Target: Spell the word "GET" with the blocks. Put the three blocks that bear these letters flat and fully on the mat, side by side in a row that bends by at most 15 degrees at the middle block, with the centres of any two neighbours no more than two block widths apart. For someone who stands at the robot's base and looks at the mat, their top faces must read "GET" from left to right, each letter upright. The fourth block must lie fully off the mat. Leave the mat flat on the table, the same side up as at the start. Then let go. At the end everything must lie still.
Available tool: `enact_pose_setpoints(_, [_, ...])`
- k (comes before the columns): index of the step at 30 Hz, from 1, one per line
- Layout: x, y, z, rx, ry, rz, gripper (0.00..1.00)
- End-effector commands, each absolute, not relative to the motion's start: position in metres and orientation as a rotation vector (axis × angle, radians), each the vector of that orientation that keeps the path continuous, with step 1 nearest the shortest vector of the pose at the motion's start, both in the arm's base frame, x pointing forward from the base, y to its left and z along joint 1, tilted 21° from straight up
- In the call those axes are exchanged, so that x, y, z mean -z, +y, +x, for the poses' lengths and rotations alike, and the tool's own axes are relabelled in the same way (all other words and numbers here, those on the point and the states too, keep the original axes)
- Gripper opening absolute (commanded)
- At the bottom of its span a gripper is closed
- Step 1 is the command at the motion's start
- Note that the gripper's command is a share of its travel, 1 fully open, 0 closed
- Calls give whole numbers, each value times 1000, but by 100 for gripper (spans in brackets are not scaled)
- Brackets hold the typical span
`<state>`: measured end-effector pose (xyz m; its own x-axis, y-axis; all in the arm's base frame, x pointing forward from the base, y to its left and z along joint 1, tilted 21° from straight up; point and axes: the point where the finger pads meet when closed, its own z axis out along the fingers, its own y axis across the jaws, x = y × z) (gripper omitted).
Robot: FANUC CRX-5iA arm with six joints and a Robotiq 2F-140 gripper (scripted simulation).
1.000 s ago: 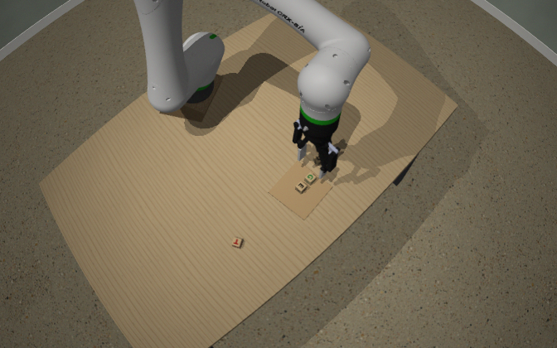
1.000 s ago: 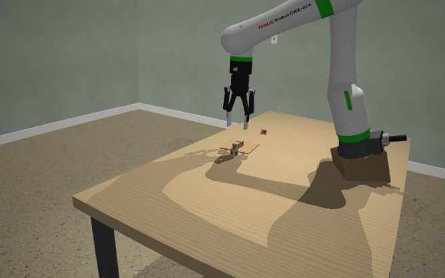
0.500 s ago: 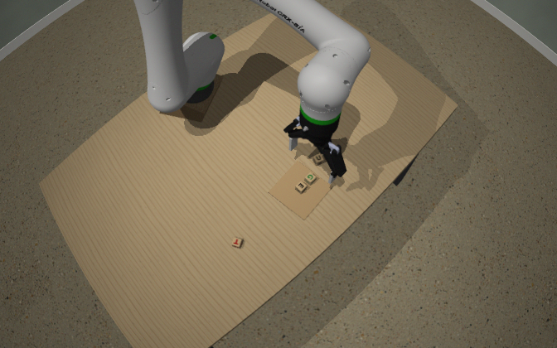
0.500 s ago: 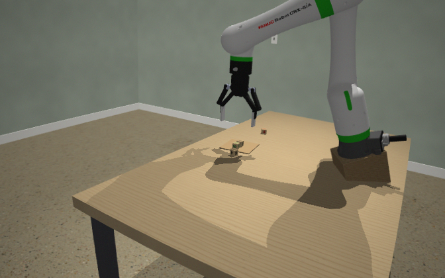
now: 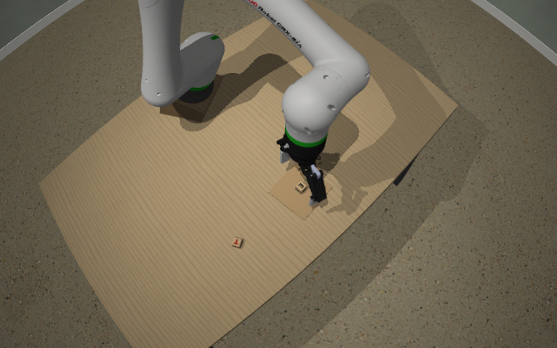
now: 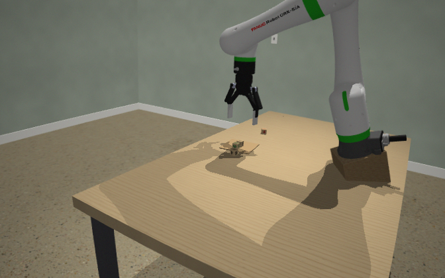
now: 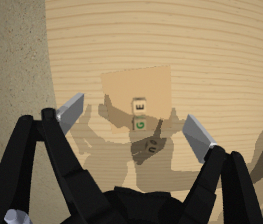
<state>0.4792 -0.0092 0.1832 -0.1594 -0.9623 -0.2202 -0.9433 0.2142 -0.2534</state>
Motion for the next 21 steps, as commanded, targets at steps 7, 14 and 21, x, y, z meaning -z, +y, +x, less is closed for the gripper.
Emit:
enact_pose_setpoints(7, [-166,-88,492,-5,2412,-1439,100])
enact_pose_setpoints(14, [-154,-146,492,-59,2548,-1174,100])
enact_pose_setpoints(21, [-141,-203,486,-109,2646,-909,100])
